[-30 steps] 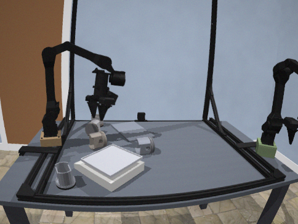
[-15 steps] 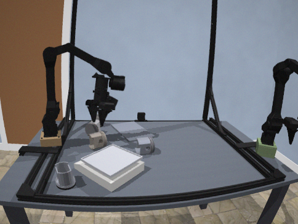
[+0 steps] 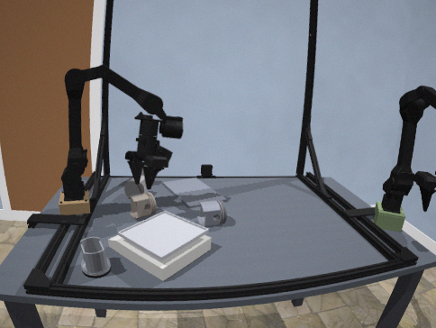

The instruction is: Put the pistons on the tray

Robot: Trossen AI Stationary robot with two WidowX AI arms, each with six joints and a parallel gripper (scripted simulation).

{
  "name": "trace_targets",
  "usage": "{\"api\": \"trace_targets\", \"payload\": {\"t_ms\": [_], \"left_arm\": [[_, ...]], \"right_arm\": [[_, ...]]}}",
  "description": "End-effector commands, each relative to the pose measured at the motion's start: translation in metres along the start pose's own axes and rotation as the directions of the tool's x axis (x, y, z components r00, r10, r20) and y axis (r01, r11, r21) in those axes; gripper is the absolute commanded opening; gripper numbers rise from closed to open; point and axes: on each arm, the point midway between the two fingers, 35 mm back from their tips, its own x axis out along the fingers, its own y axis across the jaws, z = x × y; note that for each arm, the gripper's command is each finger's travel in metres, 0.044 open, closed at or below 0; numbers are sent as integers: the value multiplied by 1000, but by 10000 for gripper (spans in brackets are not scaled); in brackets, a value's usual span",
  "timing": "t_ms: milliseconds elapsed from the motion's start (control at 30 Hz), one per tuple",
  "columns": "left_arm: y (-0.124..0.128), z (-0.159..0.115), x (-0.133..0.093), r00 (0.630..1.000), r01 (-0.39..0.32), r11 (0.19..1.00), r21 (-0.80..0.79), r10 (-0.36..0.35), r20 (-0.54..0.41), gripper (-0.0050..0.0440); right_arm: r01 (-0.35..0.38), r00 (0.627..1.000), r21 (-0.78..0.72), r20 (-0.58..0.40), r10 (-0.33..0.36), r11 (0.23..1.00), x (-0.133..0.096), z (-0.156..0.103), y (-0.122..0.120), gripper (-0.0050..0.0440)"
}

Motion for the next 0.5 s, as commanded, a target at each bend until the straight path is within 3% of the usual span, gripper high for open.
{"api": "trace_targets", "payload": {"t_ms": [0, 467], "left_arm": [[0, 0, 0, 1000, 2, 1000, 2, -2, -2, 440], [0, 0, 0, 1000, 2, 1000, 2, -2, -2, 440]], "right_arm": [[-7, 1000, -7, -17, 7, 1000, 9, -2, 1, 378], [-7, 1000, -7, -17, 7, 1000, 29, -2, 2, 378]]}}
